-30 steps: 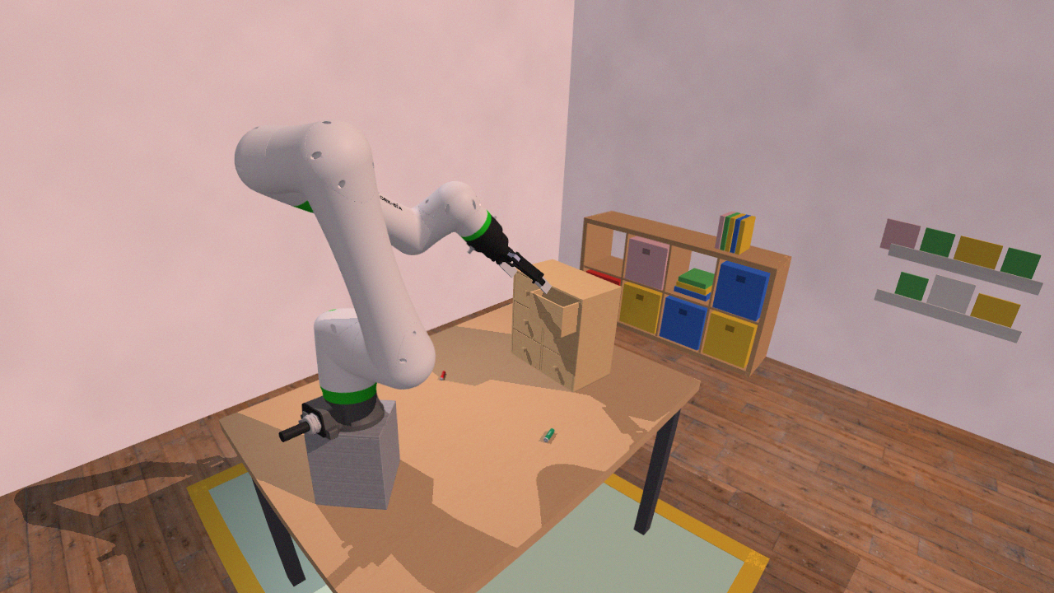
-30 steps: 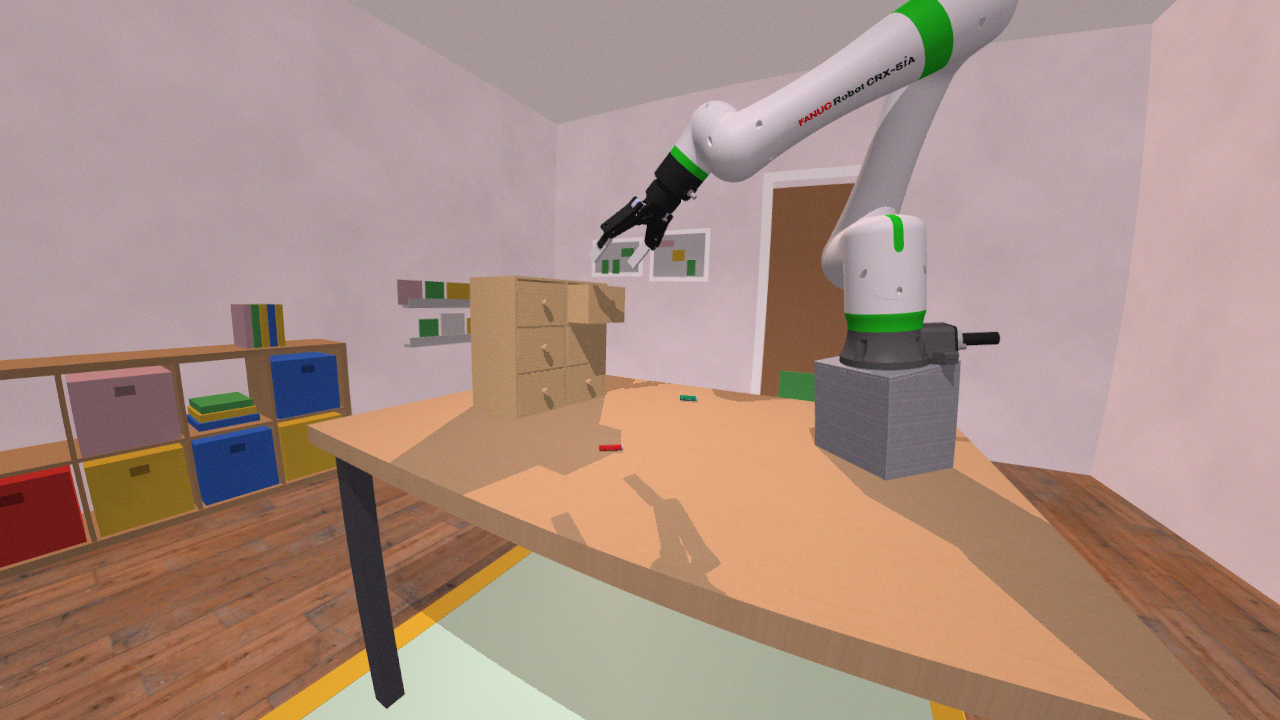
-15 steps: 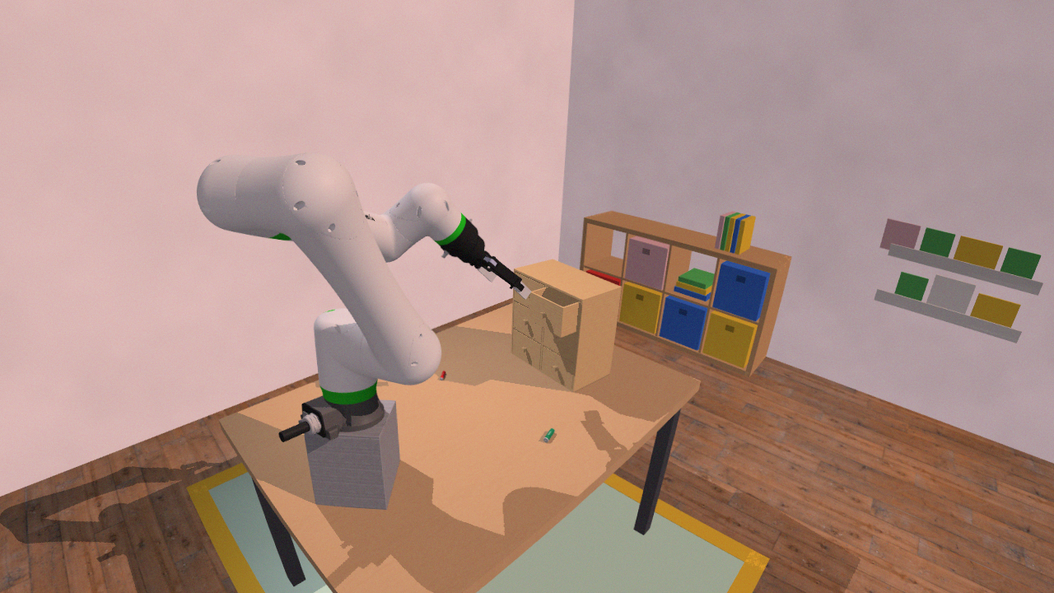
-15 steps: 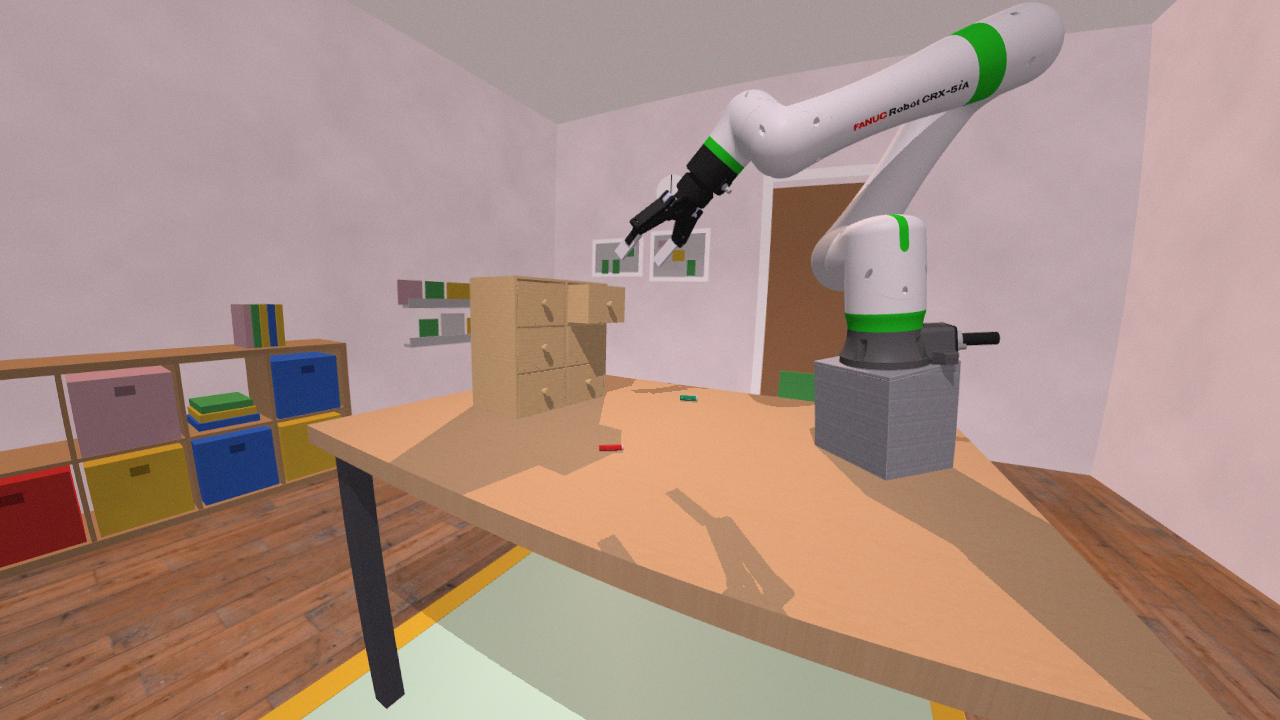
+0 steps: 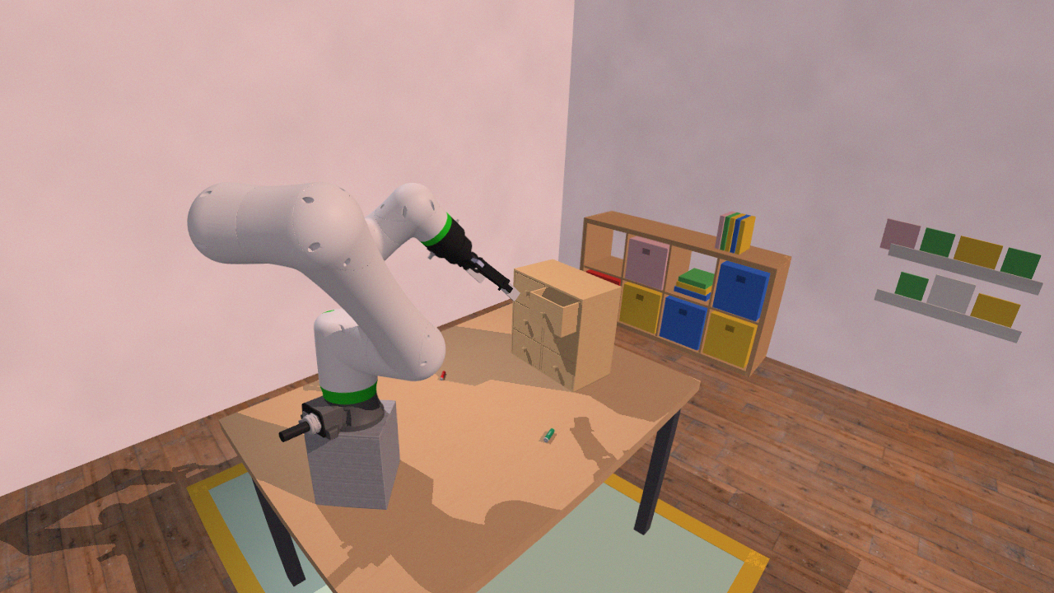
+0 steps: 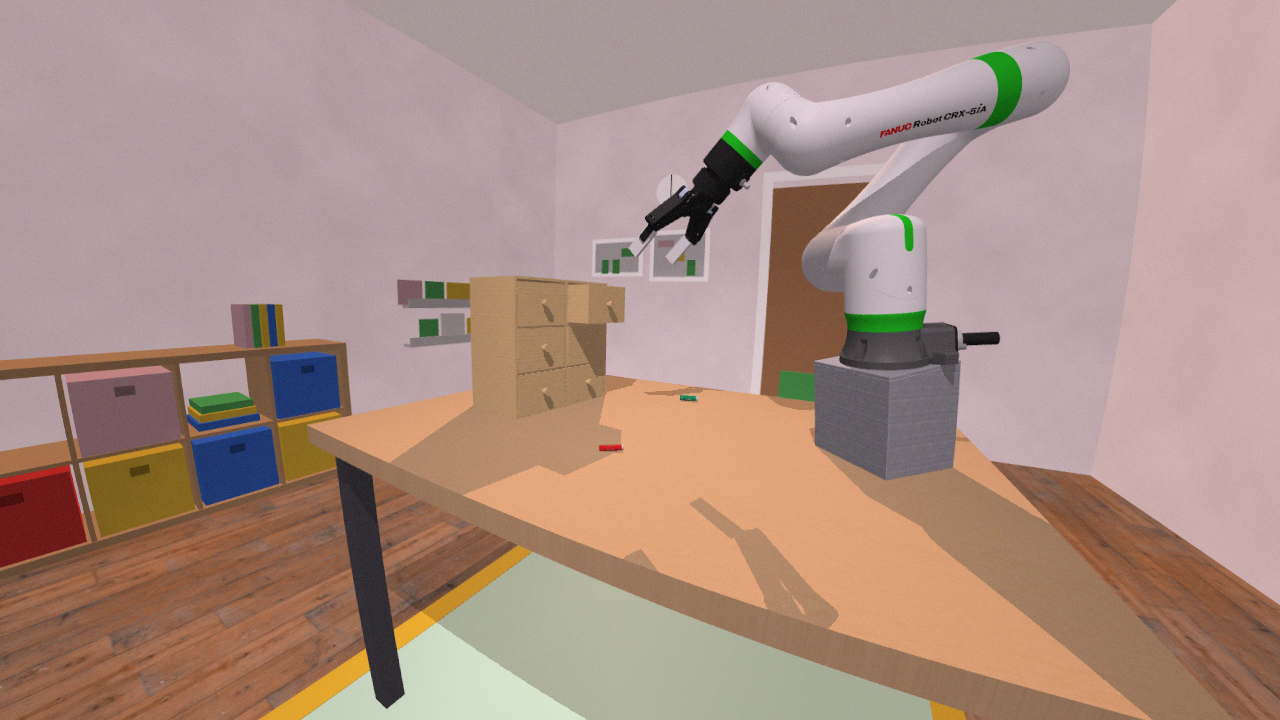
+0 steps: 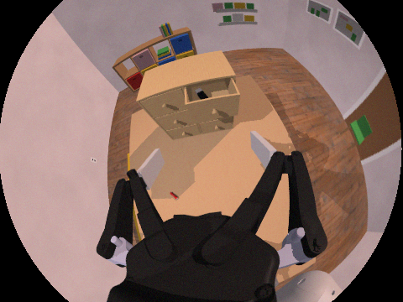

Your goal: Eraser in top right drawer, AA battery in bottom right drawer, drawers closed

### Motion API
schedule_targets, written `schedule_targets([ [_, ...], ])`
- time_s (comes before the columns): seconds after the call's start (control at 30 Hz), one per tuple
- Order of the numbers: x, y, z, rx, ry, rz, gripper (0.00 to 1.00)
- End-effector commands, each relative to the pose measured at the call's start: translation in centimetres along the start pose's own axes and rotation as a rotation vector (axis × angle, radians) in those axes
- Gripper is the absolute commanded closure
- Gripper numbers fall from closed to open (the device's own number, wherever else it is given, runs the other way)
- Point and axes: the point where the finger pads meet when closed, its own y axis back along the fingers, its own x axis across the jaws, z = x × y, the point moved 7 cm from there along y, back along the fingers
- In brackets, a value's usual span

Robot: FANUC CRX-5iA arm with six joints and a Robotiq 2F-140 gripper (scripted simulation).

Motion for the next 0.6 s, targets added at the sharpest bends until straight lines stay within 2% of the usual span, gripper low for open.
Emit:
schedule_targets([
  [0.0,-0.02,0.05,-0.01,0.001,0.0,0.0,0.0],
  [0.27,0.0,0.09,-0.07,-0.005,0.0,0.0,0.0],
  [0.57,0.01,0.3,-0.75,-0.069,0.0,0.001,0.0],
])
